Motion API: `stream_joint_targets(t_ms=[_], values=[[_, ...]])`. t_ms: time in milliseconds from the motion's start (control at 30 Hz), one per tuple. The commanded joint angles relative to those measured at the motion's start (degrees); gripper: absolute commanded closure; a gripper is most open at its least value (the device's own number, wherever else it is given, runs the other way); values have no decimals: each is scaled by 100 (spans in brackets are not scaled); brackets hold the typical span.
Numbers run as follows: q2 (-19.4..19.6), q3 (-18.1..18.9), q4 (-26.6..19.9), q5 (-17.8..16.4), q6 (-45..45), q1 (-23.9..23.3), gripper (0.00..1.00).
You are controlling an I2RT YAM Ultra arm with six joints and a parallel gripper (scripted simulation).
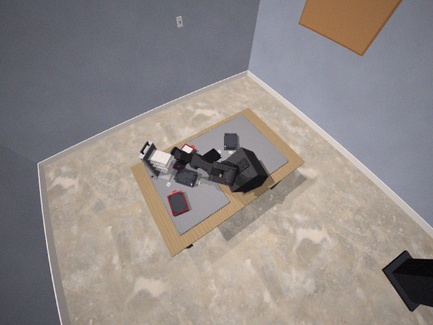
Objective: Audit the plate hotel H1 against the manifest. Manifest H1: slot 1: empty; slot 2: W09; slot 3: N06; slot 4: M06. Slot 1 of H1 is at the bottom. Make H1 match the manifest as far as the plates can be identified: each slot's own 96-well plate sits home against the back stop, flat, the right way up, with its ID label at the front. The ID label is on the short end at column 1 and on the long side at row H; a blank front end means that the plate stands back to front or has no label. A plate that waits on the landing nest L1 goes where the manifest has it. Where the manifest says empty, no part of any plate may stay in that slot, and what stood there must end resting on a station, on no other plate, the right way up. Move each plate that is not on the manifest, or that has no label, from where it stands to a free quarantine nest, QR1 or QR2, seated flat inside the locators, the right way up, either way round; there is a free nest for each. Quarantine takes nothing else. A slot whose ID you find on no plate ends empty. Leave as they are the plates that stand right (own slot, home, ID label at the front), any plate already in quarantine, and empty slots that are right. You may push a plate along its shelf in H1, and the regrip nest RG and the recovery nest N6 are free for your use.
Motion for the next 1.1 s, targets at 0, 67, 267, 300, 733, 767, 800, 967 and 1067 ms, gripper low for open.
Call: stream_joint_targets(t_ms=[0,67,267,300,733,767,800,967,1067], values=[[-293,-153,-141,-12,-38,-100,0],[-383,-213,-172,-22,-40,-107,0],[-610,-360,-255,-39,-43,-123,0],[-610,-360,-255,-39,-43,-123,0],[-774,-465,-218,27,-7,-25,100],[-774,-465,-218,27,-7,-25,100],[-774,-465,-218,27,-7,-25,100],[-774,-465,-218,27,-7,-25,100],[-774,-465,-218,27,-7,-25,100]])
